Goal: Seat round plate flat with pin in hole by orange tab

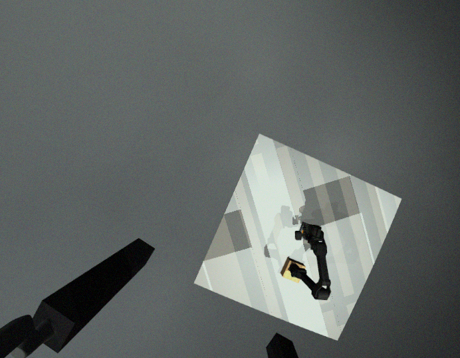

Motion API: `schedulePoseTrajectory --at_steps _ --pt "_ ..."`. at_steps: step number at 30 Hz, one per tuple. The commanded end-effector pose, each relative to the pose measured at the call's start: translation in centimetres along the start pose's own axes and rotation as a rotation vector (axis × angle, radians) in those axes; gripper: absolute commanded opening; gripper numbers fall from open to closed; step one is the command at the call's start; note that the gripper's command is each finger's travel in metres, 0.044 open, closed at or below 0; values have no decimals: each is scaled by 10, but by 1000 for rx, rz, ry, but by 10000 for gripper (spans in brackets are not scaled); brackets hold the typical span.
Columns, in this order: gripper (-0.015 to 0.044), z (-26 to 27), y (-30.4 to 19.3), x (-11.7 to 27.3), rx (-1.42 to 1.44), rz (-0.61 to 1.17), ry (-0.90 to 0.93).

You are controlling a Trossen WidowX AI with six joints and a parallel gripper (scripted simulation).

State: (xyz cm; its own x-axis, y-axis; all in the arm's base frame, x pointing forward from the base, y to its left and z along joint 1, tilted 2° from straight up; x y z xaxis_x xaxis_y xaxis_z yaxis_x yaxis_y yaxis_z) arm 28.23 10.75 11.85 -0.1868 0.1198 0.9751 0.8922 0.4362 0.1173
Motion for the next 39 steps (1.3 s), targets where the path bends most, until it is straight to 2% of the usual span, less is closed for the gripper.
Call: schedulePoseTrajectory --at_steps 1,14,24,39 --pt "0 -15 -33 -7 -469 131 118" --pt "0 -14 -31 -8 -469 131 118" --pt "0 -8 -37 -54 -469 131 118" --pt "0 -11 -50 -54 -469 132 117"
Point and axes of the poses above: the point midway between the two fingers, 35 mm back from their tips, its own x axis back along the fingers, its own z axis across the jaws, y = z × x, the point moved 4 cm from there along x, back along the fingers, and after that the axes turned 10 degrees about -x, right-handed, at the moved point
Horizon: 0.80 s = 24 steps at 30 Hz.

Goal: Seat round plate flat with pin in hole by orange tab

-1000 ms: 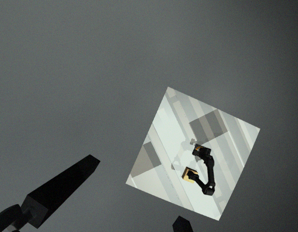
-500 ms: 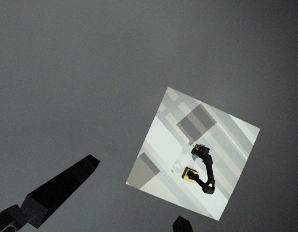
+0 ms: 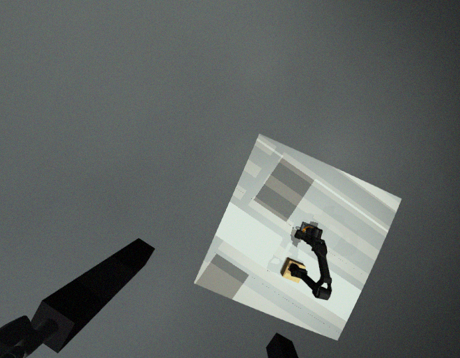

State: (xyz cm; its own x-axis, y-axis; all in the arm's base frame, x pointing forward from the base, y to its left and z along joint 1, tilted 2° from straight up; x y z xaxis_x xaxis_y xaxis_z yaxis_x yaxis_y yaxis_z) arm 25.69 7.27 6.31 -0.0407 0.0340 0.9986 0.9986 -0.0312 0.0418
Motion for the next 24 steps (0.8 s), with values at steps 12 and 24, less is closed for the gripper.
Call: schedulePoseTrajectory --at_steps 12,24 --pt "0 -16 -12 -1 4 5 -1" --pt "0 -27 -14 -1 4 5 -2"
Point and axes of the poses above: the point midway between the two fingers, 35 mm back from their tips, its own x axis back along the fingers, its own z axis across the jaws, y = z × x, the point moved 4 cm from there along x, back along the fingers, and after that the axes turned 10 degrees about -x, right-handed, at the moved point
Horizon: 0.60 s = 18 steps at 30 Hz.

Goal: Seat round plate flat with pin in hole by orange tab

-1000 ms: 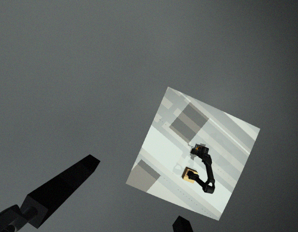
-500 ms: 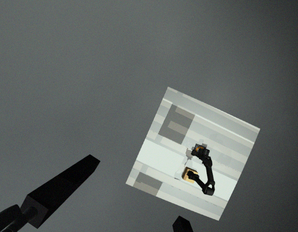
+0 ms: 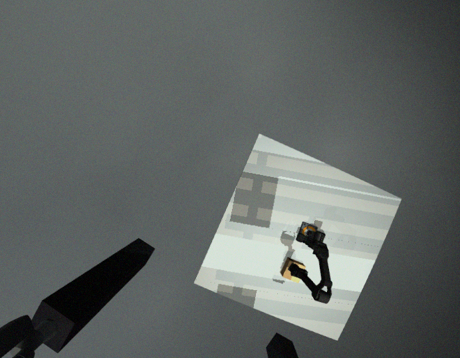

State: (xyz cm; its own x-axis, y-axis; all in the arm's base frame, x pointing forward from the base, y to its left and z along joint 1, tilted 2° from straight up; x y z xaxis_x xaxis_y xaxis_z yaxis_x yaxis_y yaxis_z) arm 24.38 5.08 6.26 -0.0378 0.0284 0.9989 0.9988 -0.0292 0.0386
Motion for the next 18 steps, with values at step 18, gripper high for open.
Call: schedulePoseTrajectory --at_steps 18 --pt "0 -24 -1 0 2 2 -10"
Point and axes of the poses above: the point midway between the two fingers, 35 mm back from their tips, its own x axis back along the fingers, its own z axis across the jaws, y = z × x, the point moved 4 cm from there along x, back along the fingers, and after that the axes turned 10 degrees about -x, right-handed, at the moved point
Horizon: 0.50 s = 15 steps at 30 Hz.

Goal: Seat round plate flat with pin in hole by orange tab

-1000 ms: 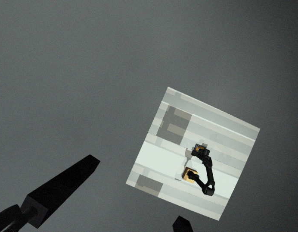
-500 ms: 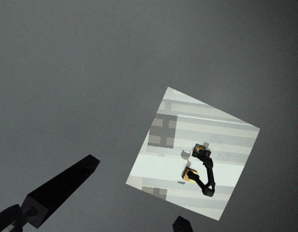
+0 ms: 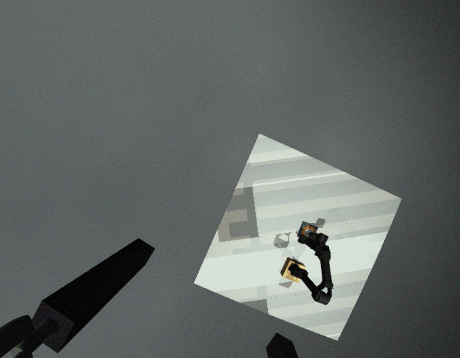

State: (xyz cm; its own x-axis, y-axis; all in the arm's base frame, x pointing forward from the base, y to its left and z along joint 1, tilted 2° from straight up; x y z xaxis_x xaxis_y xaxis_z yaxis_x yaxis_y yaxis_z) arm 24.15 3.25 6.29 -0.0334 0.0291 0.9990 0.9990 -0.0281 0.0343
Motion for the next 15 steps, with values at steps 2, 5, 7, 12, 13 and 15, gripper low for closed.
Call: schedulePoseTrajectory --at_steps 2,5,7,12,13,15 --pt "0 -8 1 0 1 -2 -9" --pt "0 -11 2 0 1 -3 -9" --pt "0 -13 3 1 1 -3 -9" --pt "0 -20 6 1 1 -3 -10" --pt "0 -21 7 1 1 -3 -10" --pt "0 -23 8 1 1 -3 -10"
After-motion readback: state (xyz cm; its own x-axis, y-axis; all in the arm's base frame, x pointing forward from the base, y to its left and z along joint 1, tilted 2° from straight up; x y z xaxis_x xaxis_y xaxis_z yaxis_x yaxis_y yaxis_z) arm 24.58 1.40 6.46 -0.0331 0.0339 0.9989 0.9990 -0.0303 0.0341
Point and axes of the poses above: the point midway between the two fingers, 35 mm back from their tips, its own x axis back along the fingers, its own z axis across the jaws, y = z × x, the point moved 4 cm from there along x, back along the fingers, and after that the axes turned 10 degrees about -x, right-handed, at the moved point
